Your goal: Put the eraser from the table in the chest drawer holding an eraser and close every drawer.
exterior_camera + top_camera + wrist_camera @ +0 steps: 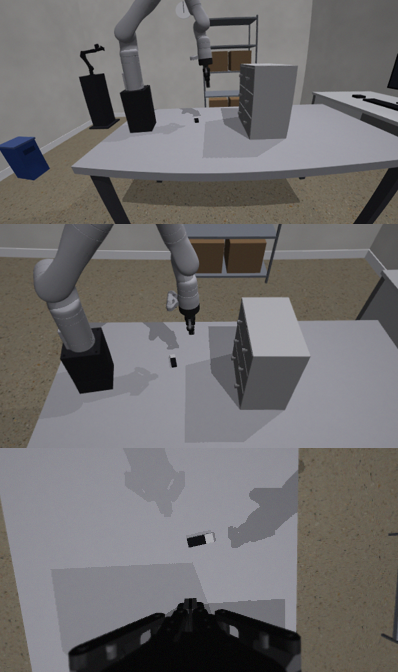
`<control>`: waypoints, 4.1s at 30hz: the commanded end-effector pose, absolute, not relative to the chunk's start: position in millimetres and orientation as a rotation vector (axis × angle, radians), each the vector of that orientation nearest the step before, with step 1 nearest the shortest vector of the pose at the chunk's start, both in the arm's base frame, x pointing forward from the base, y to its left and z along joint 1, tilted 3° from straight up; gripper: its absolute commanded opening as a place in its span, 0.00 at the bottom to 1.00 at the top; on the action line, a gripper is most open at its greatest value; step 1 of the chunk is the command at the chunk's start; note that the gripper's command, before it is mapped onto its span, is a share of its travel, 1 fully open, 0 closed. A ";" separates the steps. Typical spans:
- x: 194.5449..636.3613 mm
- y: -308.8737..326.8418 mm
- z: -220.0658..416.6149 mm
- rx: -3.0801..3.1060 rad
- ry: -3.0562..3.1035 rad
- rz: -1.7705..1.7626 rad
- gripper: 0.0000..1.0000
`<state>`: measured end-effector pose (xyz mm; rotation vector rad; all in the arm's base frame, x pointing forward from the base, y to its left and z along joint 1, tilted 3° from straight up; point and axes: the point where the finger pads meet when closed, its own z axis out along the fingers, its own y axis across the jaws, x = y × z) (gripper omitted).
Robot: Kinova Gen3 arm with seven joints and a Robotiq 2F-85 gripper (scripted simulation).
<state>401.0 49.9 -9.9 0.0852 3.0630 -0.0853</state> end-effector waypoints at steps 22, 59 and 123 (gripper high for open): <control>421.2 49.0 -40.4 0.057 2.811 -0.091 0.00; 466.1 43.5 -95.4 0.030 2.325 -0.091 0.00; 515.3 37.8 -152.7 0.026 2.260 -0.091 0.33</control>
